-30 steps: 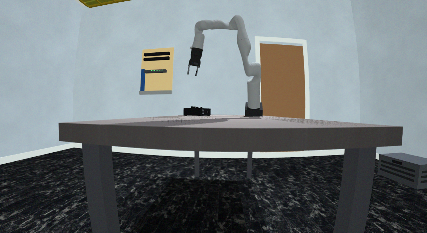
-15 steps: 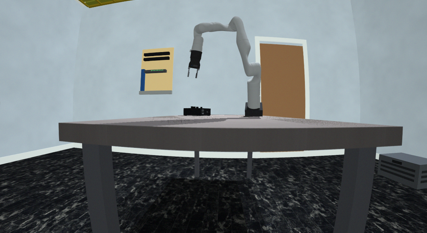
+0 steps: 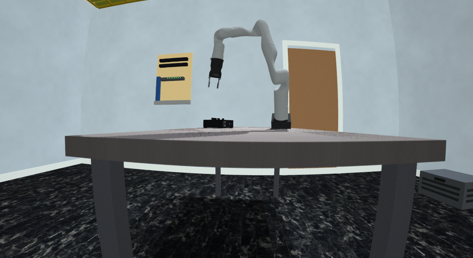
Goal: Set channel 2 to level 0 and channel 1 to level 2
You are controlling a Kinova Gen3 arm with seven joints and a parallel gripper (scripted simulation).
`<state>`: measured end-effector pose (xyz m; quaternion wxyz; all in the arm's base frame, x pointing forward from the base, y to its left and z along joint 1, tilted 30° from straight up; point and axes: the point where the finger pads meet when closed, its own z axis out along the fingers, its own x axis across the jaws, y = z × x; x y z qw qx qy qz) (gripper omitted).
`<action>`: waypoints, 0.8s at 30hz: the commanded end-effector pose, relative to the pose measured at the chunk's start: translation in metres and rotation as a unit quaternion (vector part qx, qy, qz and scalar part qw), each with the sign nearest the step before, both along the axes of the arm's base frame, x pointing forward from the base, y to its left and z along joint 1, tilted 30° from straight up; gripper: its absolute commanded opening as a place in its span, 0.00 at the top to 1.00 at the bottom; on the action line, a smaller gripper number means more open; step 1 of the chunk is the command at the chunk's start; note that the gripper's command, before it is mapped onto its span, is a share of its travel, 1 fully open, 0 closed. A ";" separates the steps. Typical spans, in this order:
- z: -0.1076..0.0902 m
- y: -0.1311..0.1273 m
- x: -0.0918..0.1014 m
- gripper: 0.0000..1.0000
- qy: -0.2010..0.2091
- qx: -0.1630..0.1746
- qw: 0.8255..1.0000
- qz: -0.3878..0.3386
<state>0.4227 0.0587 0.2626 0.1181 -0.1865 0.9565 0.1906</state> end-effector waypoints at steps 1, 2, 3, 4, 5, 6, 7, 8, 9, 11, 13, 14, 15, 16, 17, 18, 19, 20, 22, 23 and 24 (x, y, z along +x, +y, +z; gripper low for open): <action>-0.010 -0.007 0.002 0.00 0.011 0.006 1.000 -0.008; -0.010 -0.007 0.002 0.00 0.011 0.006 1.000 -0.008; -0.010 -0.007 0.002 0.00 0.011 0.006 1.000 -0.008; -0.010 -0.007 0.002 0.00 0.011 0.006 1.000 -0.008; -0.010 -0.007 0.002 0.00 0.011 0.006 1.000 -0.008; -0.010 -0.007 0.002 0.00 0.011 0.006 1.000 -0.008; -0.022 -0.014 0.004 0.00 0.022 0.011 1.000 -0.015; -0.022 -0.014 0.004 0.00 0.022 0.011 1.000 -0.015; -0.022 -0.014 0.004 0.00 0.022 0.011 1.000 -0.015; -0.022 -0.014 0.004 0.00 0.022 0.011 1.000 -0.015; -0.022 -0.014 0.004 0.00 0.022 0.011 1.000 -0.015; -0.022 -0.014 0.004 0.00 0.022 0.011 1.000 -0.015; -0.022 -0.014 0.004 0.00 0.022 0.011 1.000 -0.015; -0.022 -0.014 0.004 0.00 0.022 0.011 1.000 -0.015; -0.033 -0.020 0.005 0.00 0.033 0.016 0.999 -0.023; -0.033 -0.020 0.005 0.00 0.033 0.016 0.999 -0.023; -0.033 -0.020 0.005 0.00 0.033 0.016 0.999 -0.023; -0.033 -0.020 0.005 0.00 0.033 0.016 0.999 -0.023; -0.033 -0.020 0.005 0.00 0.033 0.016 0.999 -0.023; -0.033 -0.020 0.005 0.00 0.033 0.016 0.999 -0.023; -0.043 -0.025 0.005 0.00 0.044 0.020 0.998 -0.029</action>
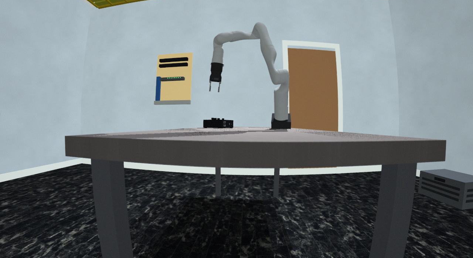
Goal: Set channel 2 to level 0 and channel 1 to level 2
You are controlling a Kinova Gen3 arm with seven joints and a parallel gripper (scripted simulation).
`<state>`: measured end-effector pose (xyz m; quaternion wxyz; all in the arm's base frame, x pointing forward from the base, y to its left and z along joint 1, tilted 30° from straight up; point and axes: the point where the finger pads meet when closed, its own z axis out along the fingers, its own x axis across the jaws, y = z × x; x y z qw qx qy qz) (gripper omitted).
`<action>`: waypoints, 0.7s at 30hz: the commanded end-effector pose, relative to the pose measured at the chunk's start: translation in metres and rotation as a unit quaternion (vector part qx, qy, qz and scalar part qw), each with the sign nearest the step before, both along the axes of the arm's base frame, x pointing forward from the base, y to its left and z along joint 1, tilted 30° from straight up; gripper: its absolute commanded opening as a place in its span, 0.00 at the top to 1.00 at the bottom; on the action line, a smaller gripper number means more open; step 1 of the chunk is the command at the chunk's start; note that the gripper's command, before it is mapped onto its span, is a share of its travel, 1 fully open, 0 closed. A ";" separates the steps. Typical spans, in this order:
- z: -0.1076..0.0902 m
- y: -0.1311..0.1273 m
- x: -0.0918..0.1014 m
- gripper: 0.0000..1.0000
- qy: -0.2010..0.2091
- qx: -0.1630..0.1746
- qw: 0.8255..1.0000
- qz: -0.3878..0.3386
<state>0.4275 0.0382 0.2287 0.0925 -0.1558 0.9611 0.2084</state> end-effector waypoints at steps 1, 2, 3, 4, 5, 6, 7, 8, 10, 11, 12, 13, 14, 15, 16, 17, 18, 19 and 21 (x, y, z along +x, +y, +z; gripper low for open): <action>-0.009 -0.005 0.001 0.00 0.009 0.005 1.000 -0.006; -0.009 -0.005 0.001 0.00 0.009 0.005 1.000 -0.006; -0.009 -0.005 0.001 0.00 0.009 0.005 1.000 -0.006; -0.009 -0.005 0.001 0.00 0.009 0.005 1.000 -0.006; -0.009 -0.005 0.001 0.00 0.009 0.005 1.000 -0.006; -0.009 -0.005 0.001 0.00 0.009 0.005 1.000 -0.006; -0.009 -0.005 0.001 0.00 0.009 0.005 1.000 -0.006; -0.009 -0.005 0.001 0.00 0.009 0.005 1.000 -0.006; -0.019 -0.010 0.001 0.00 0.019 0.009 1.000 -0.012; -0.019 -0.010 0.001 0.00 0.019 0.009 1.000 -0.012; -0.019 -0.010 0.001 0.00 0.019 0.009 1.000 -0.012; -0.019 -0.010 0.001 0.00 0.019 0.009 1.000 -0.012; -0.019 -0.010 0.001 0.00 0.019 0.009 1.000 -0.012; -0.019 -0.010 0.001 0.00 0.019 0.009 1.000 -0.012; -0.019 -0.010 0.001 0.00 0.019 0.009 1.000 -0.012; -0.028 -0.014 0.001 0.00 0.028 0.013 0.999 -0.017; -0.028 -0.014 0.001 0.00 0.028 0.013 0.999 -0.017; -0.028 -0.014 0.001 0.00 0.028 0.013 0.999 -0.017; -0.028 -0.014 0.001 0.00 0.028 0.013 0.999 -0.017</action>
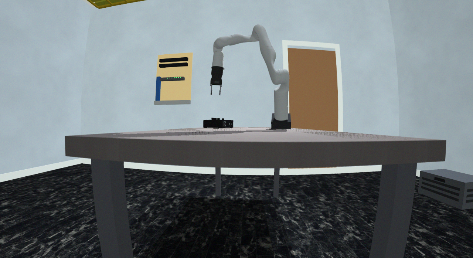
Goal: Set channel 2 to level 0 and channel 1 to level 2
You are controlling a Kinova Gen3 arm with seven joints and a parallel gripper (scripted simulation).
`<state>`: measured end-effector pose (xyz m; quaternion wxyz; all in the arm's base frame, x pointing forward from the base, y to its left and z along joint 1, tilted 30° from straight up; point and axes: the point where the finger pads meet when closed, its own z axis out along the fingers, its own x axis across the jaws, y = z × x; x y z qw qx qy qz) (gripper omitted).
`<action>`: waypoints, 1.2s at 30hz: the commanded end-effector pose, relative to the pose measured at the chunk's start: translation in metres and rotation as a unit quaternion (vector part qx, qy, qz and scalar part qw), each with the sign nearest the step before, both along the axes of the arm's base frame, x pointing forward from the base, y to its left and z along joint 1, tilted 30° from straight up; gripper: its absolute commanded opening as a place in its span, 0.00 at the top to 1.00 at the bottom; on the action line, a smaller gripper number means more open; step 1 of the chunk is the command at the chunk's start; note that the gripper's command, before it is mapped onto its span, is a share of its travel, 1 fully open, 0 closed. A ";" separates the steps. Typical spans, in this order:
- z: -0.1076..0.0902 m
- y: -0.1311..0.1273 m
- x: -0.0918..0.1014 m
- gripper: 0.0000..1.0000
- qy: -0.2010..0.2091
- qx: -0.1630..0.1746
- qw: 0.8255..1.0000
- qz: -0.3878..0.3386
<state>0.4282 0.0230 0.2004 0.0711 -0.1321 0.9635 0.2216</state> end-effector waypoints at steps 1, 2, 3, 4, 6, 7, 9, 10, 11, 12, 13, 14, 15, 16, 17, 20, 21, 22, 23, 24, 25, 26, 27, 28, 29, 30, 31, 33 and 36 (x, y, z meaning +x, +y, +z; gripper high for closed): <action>0.000 0.001 0.000 0.00 0.000 0.002 1.000 0.000; 0.000 0.001 0.000 0.00 0.000 0.002 1.000 0.000; 0.000 0.001 0.000 0.00 0.000 0.002 1.000 0.000; 0.000 0.001 0.000 0.00 0.000 0.002 1.000 0.000; -0.009 -0.003 0.000 0.00 0.009 0.006 1.000 -0.005; -0.009 -0.003 0.000 0.00 0.009 0.006 1.000 -0.005; -0.009 -0.003 0.000 0.00 0.009 0.006 1.000 -0.005; -0.009 -0.003 0.000 0.00 0.009 0.006 1.000 -0.005; -0.009 -0.003 0.000 0.00 0.009 0.006 1.000 -0.005; -0.009 -0.003 0.000 0.00 0.009 0.006 1.000 -0.005; -0.017 -0.007 0.000 0.00 0.016 0.009 1.000 -0.009; -0.017 -0.007 0.000 0.00 0.016 0.009 1.000 -0.009; -0.017 -0.007 0.000 0.00 0.016 0.009 1.000 -0.009; -0.017 -0.007 0.000 0.00 0.016 0.009 1.000 -0.009; -0.017 -0.007 0.000 0.00 0.016 0.009 1.000 -0.009; -0.017 -0.007 0.000 0.00 0.016 0.009 1.000 -0.009; -0.017 -0.007 0.000 0.00 0.016 0.009 1.000 -0.009; -0.017 -0.007 0.000 0.00 0.016 0.009 1.000 -0.009; -0.024 -0.010 -0.001 0.00 0.024 0.012 1.000 -0.013; -0.024 -0.010 -0.001 0.00 0.024 0.012 1.000 -0.013; -0.024 -0.010 -0.001 0.00 0.024 0.012 1.000 -0.013; -0.024 -0.010 -0.001 0.00 0.024 0.012 1.000 -0.013; -0.024 -0.010 -0.001 0.00 0.024 0.012 1.000 -0.013; -0.024 -0.010 -0.001 0.00 0.024 0.012 1.000 -0.013; -0.031 -0.013 -0.002 0.00 0.030 0.015 0.999 -0.017; -0.031 -0.013 -0.002 0.00 0.030 0.015 0.999 -0.017; -0.031 -0.013 -0.002 0.00 0.030 0.015 0.999 -0.017; -0.031 -0.013 -0.002 0.00 0.030 0.015 0.999 -0.017; -0.037 -0.015 -0.002 0.00 0.036 0.017 0.999 -0.020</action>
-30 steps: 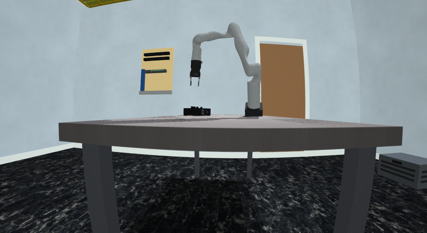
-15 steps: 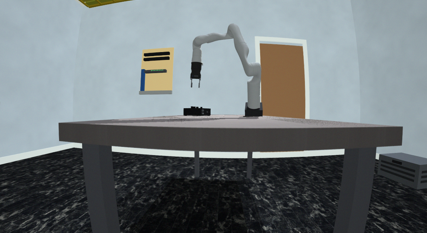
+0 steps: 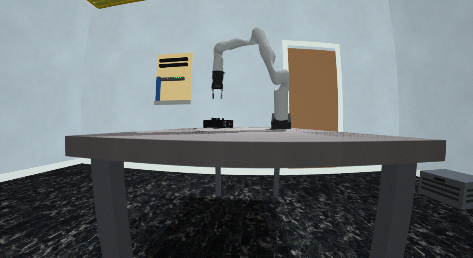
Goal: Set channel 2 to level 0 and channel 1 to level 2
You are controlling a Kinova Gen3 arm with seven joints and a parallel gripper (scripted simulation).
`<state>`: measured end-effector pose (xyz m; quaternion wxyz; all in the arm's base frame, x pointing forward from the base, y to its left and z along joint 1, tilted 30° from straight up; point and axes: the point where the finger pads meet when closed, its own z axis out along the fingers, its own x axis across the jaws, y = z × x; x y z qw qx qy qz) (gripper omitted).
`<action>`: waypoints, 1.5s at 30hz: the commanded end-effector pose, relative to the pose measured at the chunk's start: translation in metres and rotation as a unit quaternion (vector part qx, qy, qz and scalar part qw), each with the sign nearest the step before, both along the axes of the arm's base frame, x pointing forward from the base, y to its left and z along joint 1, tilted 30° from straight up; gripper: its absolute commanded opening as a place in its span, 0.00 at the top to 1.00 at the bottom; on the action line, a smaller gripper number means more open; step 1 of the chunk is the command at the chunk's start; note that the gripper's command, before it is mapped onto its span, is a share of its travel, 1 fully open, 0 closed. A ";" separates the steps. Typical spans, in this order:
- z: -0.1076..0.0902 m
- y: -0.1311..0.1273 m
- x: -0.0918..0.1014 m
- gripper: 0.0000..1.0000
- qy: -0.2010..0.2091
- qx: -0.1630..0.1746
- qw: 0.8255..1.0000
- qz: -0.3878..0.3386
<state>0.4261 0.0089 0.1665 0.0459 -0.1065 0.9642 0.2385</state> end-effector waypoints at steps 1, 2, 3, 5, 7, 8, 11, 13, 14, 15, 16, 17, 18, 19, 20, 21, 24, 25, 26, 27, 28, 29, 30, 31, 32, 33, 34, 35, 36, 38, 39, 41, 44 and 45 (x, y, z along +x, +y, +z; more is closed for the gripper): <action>-0.003 -0.001 0.000 0.00 0.003 0.003 1.000 -0.002; -0.003 -0.001 0.000 0.00 0.003 0.003 1.000 -0.002; -0.003 -0.001 0.000 0.00 0.003 0.003 1.000 -0.002; -0.009 -0.003 -0.001 0.00 0.008 0.005 1.000 -0.005; -0.009 -0.003 -0.001 0.00 0.008 0.005 1.000 -0.005; -0.009 -0.003 -0.001 0.00 0.008 0.005 1.000 -0.005; -0.013 -0.005 -0.002 0.00 0.013 0.007 1.000 -0.007; -0.013 -0.005 -0.002 0.00 0.013 0.007 1.000 -0.007; -0.013 -0.005 -0.002 0.00 0.013 0.007 1.000 -0.007; -0.013 -0.005 -0.002 0.00 0.013 0.007 1.000 -0.007; -0.017 -0.006 -0.002 0.00 0.017 0.008 1.000 -0.009; -0.017 -0.006 -0.002 0.00 0.017 0.008 1.000 -0.009; -0.017 -0.006 -0.002 0.00 0.017 0.008 1.000 -0.009; -0.017 -0.006 -0.002 0.00 0.017 0.008 1.000 -0.009; -0.017 -0.006 -0.002 0.00 0.017 0.008 1.000 -0.009; -0.021 -0.007 -0.003 0.00 0.020 0.010 1.000 -0.010; -0.021 -0.007 -0.003 0.00 0.020 0.010 1.000 -0.010; -0.021 -0.007 -0.003 0.00 0.020 0.010 1.000 -0.010; -0.023 -0.008 -0.004 0.00 0.022 0.011 1.000 -0.012; -0.023 -0.008 -0.004 0.00 0.022 0.011 1.000 -0.012; -0.023 -0.008 -0.004 0.00 0.022 0.011 1.000 -0.012; -0.023 -0.008 -0.004 0.00 0.022 0.011 1.000 -0.012; -0.023 -0.008 -0.004 0.00 0.022 0.011 1.000 -0.012; -0.026 -0.009 -0.004 0.00 0.025 0.012 1.000 -0.013; -0.027 -0.010 -0.004 0.00 0.026 0.012 0.999 -0.014; -0.027 -0.010 -0.004 0.00 0.026 0.012 0.999 -0.014; -0.027 -0.010 -0.004 0.00 0.026 0.012 0.999 -0.014; -0.027 -0.010 -0.004 0.00 0.026 0.012 0.999 -0.014; -0.027 -0.010 -0.004 0.00 0.026 0.012 0.999 -0.014; -0.029 -0.010 -0.005 0.00 0.027 0.013 0.999 -0.014; -0.030 -0.010 -0.005 0.00 0.028 0.013 0.999 -0.015; -0.030 -0.010 -0.005 0.00 0.028 0.013 0.999 -0.015; -0.030 -0.011 -0.005 0.00 0.029 0.013 0.999 -0.015; -0.031 -0.011 -0.005 0.00 0.029 0.013 0.999 -0.015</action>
